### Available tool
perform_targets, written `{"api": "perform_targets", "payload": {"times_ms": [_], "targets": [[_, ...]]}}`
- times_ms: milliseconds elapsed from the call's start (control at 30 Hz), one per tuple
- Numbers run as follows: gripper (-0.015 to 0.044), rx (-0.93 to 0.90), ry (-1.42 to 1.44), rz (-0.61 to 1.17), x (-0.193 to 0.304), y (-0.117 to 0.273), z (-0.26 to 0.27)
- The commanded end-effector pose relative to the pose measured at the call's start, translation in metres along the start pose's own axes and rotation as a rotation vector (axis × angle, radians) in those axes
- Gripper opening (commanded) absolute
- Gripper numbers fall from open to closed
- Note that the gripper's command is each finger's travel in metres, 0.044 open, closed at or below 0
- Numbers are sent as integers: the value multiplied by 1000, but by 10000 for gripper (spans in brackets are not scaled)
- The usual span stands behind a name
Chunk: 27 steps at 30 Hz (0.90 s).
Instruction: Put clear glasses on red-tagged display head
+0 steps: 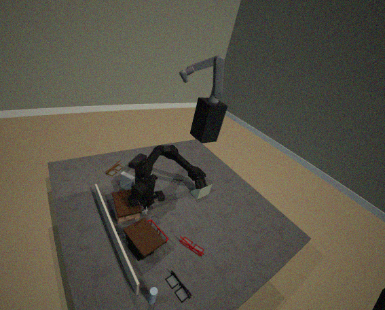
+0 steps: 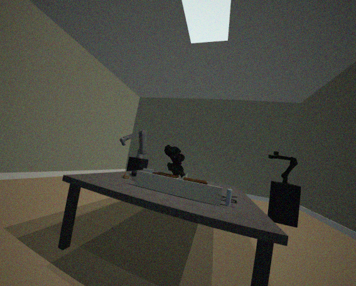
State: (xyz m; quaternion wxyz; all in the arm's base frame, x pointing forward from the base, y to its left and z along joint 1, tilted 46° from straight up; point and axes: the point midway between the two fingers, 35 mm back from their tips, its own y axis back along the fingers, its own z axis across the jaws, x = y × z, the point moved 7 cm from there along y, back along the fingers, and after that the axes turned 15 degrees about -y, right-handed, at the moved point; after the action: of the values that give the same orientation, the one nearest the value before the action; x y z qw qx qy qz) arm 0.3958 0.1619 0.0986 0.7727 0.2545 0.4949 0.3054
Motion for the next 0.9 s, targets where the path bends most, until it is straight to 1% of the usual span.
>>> {"api": "perform_targets", "payload": {"times_ms": [0,700,833,867], "targets": [[0,-4,5,-2,0,0,1],[0,-4,5,-2,0,-7,1],[105,0,0,0,0,-5,0],[108,0,0,0,0,-5,0]]}}
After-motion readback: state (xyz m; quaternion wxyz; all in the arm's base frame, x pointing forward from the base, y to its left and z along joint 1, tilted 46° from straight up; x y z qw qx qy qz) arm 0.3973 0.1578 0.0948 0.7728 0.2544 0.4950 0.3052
